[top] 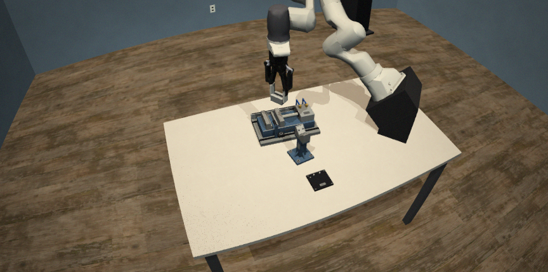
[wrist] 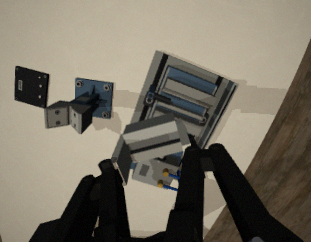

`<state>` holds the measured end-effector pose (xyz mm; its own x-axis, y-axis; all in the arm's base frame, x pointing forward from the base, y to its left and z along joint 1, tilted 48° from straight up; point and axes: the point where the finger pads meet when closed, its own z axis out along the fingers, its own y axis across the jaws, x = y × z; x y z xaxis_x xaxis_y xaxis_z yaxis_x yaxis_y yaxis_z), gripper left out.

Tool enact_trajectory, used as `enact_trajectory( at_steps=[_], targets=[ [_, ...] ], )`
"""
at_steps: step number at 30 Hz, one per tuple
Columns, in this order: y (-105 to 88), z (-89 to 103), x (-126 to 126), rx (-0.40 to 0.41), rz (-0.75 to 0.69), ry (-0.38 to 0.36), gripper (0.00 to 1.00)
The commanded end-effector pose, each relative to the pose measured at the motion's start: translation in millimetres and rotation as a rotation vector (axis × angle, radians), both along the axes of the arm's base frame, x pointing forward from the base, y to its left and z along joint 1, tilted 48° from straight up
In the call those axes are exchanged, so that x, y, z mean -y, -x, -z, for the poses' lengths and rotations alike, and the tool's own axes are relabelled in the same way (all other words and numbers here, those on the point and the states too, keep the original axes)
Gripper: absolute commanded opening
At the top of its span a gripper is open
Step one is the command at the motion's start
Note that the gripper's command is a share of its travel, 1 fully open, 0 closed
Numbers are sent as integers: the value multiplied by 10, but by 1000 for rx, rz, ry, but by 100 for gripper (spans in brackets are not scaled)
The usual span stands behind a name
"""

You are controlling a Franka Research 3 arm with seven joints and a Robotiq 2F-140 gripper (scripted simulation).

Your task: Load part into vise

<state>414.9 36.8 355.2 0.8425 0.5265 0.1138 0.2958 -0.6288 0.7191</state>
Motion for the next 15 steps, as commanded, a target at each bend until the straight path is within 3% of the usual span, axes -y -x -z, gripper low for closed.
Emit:
enact_trajectory(
  at_steps=[1, 15],
  targets=[
    [4, -48, 41, 95, 103, -71, 0],
    [46, -286, 349, 261, 294, -189, 0]
  ],
)
